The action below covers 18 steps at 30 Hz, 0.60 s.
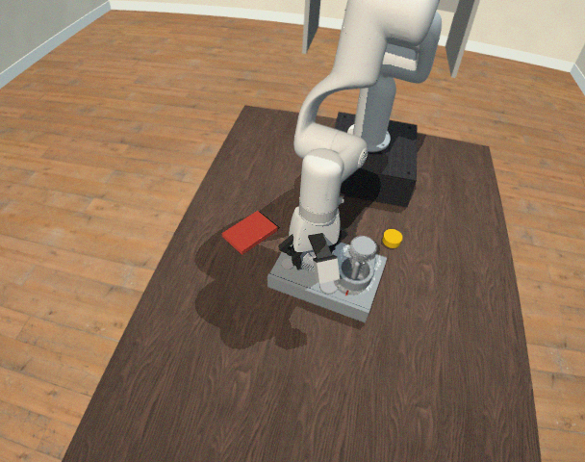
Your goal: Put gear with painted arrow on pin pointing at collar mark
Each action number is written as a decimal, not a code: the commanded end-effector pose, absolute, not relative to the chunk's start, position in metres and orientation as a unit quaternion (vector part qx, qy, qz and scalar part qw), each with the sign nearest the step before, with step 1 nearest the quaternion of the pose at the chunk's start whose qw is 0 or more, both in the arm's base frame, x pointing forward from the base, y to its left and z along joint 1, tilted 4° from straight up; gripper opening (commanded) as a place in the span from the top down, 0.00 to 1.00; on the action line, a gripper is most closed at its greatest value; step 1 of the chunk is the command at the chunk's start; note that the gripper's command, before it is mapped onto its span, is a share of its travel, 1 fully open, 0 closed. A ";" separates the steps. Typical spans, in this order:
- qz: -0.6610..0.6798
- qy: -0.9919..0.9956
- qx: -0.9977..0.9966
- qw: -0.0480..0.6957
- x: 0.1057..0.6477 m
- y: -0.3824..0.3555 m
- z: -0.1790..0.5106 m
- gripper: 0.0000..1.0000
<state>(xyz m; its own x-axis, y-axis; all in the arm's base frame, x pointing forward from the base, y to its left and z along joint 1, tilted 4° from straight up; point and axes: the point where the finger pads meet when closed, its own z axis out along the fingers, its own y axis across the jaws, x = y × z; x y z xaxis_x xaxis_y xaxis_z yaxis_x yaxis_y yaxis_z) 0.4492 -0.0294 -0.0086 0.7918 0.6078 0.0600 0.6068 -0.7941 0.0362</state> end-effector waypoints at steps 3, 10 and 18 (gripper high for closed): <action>0.037 0.321 0.946 0.009 0.451 -0.030 0.007 1.00; 0.037 0.321 0.946 0.009 0.449 -0.030 0.024 1.00; 0.037 0.321 0.946 0.009 0.448 -0.030 0.036 1.00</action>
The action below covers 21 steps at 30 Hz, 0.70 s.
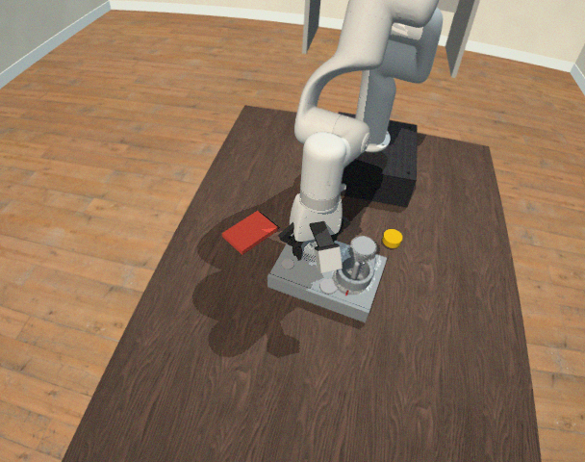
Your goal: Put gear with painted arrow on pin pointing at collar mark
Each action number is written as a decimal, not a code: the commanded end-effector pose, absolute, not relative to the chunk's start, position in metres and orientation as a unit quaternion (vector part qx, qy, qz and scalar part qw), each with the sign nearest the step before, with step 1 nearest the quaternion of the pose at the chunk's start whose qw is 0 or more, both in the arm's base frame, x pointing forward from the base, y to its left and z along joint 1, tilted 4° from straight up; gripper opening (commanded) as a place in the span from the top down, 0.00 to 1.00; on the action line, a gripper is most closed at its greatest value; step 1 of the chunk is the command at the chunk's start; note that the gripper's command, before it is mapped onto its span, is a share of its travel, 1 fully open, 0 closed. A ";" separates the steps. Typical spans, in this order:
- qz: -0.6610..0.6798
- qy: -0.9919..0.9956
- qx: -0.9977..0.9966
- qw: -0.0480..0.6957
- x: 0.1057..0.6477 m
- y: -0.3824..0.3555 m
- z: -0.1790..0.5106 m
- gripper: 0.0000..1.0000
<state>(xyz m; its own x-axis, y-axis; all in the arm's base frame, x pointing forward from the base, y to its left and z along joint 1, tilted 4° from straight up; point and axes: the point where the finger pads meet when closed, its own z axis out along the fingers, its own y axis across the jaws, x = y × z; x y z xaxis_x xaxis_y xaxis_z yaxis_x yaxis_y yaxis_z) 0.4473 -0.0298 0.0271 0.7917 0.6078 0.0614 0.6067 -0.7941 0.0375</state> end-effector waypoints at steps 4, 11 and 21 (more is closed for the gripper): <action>0.037 0.321 0.946 0.009 0.448 -0.030 0.042 1.00; 0.037 0.321 0.946 0.009 0.448 -0.030 0.048 1.00; 0.037 0.321 0.946 0.009 0.447 -0.030 0.049 1.00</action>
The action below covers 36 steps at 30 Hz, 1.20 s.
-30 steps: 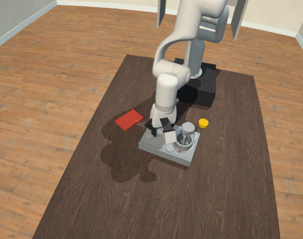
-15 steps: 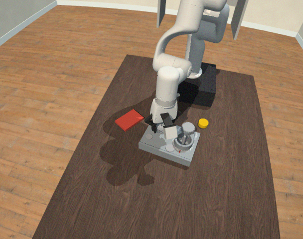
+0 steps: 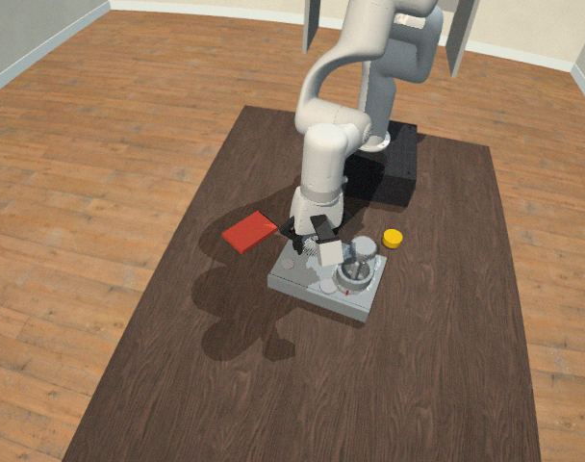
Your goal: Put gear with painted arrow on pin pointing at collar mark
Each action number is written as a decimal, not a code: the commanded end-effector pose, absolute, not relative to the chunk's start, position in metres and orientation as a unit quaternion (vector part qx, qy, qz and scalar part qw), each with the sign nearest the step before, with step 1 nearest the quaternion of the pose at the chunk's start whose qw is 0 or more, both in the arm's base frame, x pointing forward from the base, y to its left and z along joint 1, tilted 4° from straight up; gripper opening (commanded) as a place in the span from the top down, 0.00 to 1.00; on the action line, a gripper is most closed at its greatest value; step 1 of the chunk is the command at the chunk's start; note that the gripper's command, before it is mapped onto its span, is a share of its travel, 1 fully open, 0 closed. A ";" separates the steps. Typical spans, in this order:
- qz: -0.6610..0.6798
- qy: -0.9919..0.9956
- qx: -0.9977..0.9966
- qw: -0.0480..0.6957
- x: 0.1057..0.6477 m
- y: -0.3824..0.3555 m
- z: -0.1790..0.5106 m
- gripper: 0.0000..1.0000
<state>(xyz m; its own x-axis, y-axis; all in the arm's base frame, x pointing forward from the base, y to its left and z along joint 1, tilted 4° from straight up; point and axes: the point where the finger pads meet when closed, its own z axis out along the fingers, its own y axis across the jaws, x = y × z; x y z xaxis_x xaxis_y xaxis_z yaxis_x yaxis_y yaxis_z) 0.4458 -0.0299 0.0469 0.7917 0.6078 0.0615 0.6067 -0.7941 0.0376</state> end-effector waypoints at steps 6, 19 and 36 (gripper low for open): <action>0.037 0.321 0.946 0.009 0.447 -0.030 0.049 1.00; 0.038 0.321 0.946 0.009 0.436 0.068 0.049 1.00; 0.038 0.275 0.961 0.007 0.437 0.069 0.049 1.00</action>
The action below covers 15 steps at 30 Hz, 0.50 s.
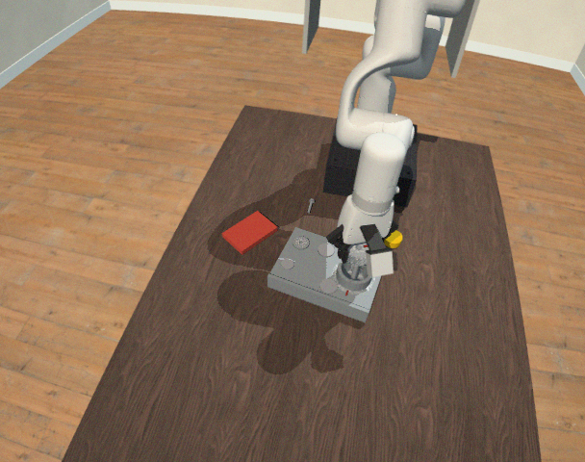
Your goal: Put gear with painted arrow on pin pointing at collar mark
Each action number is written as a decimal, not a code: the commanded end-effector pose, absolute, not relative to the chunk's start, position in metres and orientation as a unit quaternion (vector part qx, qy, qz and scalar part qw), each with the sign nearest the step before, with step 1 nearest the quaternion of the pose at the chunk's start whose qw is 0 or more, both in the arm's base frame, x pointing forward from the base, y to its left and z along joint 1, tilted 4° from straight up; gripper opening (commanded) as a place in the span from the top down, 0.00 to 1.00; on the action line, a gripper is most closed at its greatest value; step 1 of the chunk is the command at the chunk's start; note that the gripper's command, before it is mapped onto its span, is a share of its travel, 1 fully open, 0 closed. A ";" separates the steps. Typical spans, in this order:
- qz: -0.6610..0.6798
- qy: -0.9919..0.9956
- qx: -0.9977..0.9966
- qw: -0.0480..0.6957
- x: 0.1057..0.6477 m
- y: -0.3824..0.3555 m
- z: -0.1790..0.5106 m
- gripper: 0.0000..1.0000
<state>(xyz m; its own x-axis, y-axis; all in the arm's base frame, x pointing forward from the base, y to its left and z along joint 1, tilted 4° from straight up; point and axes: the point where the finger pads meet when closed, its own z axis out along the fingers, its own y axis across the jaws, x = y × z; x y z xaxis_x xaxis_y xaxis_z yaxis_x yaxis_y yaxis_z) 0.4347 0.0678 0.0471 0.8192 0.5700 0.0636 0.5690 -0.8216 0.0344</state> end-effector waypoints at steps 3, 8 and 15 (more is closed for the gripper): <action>0.038 0.247 0.968 0.006 0.437 0.069 0.049 1.00; 0.038 0.212 0.977 0.005 0.437 0.069 0.049 1.00; 0.038 0.105 0.994 0.000 0.437 0.069 0.049 1.00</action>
<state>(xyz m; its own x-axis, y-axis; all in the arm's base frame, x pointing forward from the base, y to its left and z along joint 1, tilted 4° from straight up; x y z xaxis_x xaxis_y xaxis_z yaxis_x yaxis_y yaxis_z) 0.4352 0.0684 0.0471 0.9376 0.3401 0.0720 0.3403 -0.9403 0.0092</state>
